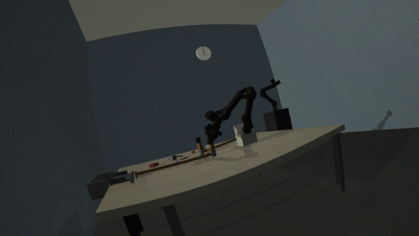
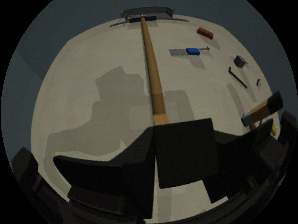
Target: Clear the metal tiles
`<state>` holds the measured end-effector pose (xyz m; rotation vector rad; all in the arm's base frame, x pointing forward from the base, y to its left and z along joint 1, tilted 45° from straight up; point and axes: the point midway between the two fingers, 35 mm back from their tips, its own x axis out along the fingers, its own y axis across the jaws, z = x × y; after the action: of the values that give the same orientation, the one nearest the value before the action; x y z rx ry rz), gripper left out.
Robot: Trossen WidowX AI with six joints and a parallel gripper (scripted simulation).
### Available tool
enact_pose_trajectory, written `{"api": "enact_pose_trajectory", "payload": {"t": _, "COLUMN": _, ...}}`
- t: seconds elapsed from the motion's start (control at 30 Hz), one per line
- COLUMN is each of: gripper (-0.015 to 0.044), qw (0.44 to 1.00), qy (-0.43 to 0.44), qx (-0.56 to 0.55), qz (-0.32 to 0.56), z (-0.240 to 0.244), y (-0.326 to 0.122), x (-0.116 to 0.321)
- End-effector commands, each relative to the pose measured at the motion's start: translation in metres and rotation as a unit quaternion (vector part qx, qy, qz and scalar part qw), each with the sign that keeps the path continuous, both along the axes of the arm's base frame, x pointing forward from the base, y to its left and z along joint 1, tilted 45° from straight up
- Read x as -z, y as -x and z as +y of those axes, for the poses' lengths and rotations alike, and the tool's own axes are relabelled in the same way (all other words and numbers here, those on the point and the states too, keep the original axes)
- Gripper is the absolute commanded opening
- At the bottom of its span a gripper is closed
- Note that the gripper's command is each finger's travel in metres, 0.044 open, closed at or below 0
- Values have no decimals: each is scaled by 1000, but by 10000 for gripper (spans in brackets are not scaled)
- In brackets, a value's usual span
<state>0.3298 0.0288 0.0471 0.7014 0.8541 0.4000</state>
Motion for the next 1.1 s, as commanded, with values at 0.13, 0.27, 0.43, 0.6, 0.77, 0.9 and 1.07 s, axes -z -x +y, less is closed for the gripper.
{"api": "enact_pose_trajectory", "payload": {"t": 0.13, "gripper": 0, "qw": 1000, "qy": 2, "qx": 3, "qz": -6, "z": -1, "y": -16, "x": -4}}
{"api": "enact_pose_trajectory", "payload": {"t": 0.27, "gripper": 0, "qw": 1000, "qy": 2, "qx": 3, "qz": -6, "z": 0, "y": -23, "x": -4}}
{"api": "enact_pose_trajectory", "payload": {"t": 0.43, "gripper": 0, "qw": 1000, "qy": 1, "qx": 2, "qz": -7, "z": 0, "y": -31, "x": -3}}
{"api": "enact_pose_trajectory", "payload": {"t": 0.6, "gripper": 0, "qw": 1000, "qy": 1, "qx": 2, "qz": -8, "z": -1, "y": -39, "x": -2}}
{"api": "enact_pose_trajectory", "payload": {"t": 0.77, "gripper": 0, "qw": 1000, "qy": 1, "qx": 2, "qz": -8, "z": 0, "y": -43, "x": -3}}
{"api": "enact_pose_trajectory", "payload": {"t": 0.9, "gripper": 0, "qw": 1000, "qy": 1, "qx": 2, "qz": -8, "z": 1, "y": -49, "x": -5}}
{"api": "enact_pose_trajectory", "payload": {"t": 1.07, "gripper": 0, "qw": 1000, "qy": 1, "qx": 2, "qz": -8, "z": 3, "y": -57, "x": -6}}
